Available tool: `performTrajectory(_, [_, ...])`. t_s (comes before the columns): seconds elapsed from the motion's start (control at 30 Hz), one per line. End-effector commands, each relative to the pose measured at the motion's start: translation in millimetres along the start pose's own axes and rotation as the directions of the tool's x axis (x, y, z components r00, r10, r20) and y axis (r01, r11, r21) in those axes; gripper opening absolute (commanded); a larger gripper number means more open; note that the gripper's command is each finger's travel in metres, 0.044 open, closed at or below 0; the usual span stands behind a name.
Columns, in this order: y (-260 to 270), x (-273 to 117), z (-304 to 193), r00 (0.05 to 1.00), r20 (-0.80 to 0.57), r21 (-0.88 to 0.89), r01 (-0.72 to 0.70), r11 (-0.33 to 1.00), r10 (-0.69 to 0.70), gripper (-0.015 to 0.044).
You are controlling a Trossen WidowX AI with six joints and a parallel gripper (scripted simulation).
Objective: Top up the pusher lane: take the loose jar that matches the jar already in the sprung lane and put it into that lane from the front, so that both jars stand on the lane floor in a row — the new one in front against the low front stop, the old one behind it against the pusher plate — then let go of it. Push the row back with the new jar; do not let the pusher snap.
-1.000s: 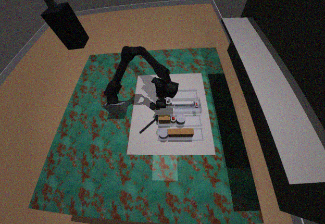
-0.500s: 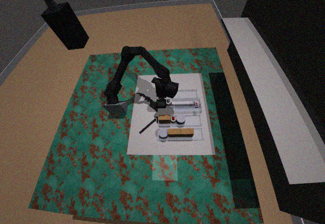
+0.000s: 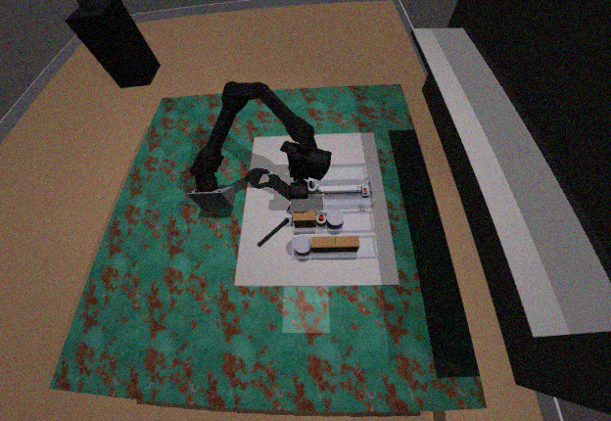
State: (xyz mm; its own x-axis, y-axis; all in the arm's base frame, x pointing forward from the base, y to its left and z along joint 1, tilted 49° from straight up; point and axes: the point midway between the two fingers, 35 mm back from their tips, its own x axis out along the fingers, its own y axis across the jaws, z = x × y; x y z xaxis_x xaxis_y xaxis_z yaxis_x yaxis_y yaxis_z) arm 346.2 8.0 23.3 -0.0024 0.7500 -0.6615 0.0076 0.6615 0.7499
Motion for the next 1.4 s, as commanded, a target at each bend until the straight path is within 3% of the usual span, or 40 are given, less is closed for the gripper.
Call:
performTrajectory(0.0, [1, 1, 5, 1.000, 0.017, -0.007, -0.006, 1.000, 0.006, 0.0000])
performTrajectory(1.37, [1, 15, 3, 1.000, 0.017, -0.007, -0.007, 1.000, 0.007, 0.0000])
